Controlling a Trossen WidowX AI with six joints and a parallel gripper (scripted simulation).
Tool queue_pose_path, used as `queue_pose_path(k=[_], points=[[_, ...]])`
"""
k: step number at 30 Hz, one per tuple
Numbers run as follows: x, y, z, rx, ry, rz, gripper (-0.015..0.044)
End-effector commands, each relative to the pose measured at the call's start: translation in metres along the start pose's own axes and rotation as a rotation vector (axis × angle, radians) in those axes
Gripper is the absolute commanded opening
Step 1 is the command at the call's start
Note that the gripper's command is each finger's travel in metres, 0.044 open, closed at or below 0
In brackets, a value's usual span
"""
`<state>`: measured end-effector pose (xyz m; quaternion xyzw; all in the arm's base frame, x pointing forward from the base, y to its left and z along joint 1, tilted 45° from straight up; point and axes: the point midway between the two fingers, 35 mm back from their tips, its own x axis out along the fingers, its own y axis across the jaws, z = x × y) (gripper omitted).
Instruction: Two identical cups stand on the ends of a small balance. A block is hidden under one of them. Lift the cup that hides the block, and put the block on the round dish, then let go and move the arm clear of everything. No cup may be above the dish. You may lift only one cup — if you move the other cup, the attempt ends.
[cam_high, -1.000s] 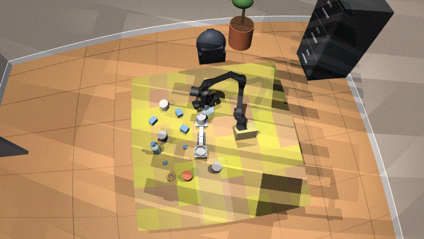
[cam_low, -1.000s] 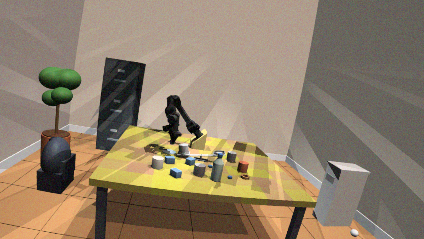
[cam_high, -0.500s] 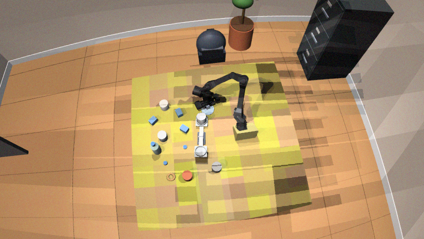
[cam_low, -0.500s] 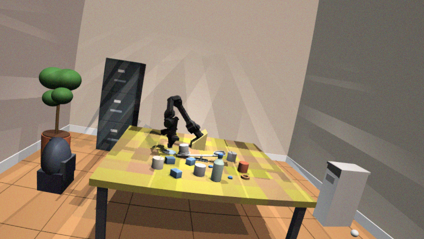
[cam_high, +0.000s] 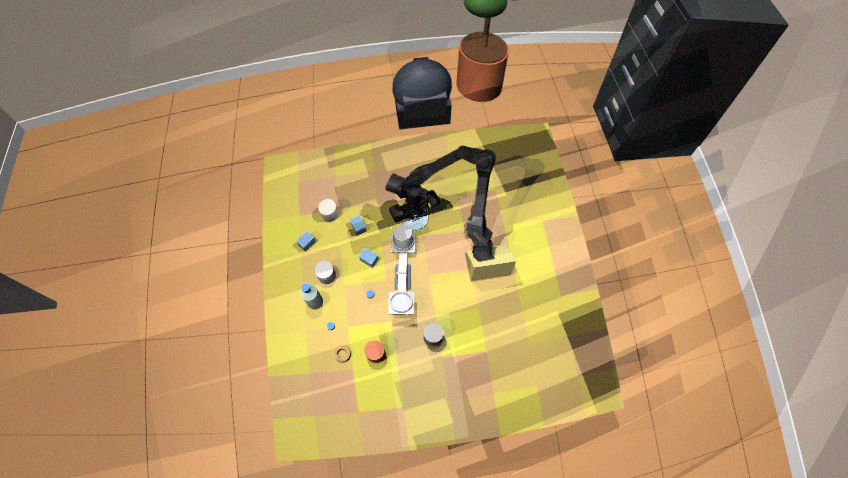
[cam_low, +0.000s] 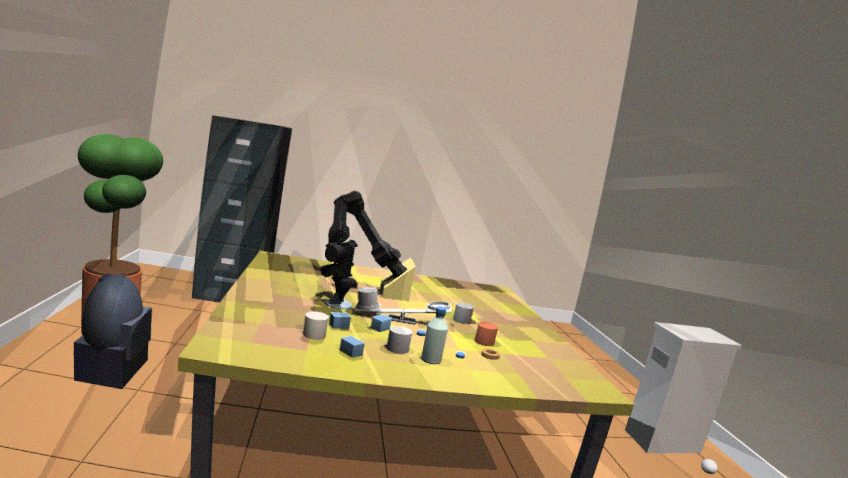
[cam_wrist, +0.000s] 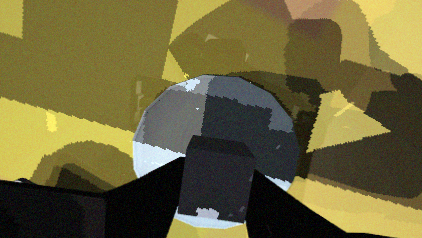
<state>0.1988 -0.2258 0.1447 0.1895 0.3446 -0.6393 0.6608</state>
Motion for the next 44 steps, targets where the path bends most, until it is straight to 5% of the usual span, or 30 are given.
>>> queue_pose_path(k=[1, 4, 21, 44], points=[[0.007, 0.000, -0.002, -0.007, 0.005, 0.001, 0.0000], [0.010, 0.000, -0.002, -0.007, 0.005, 0.001, 0.0000], [0.003, 0.003, 0.002, 0.010, -0.010, 0.011, 0.0440], [-0.087, -0.001, -0.002, -0.011, 0.006, 0.011, 0.0440]])
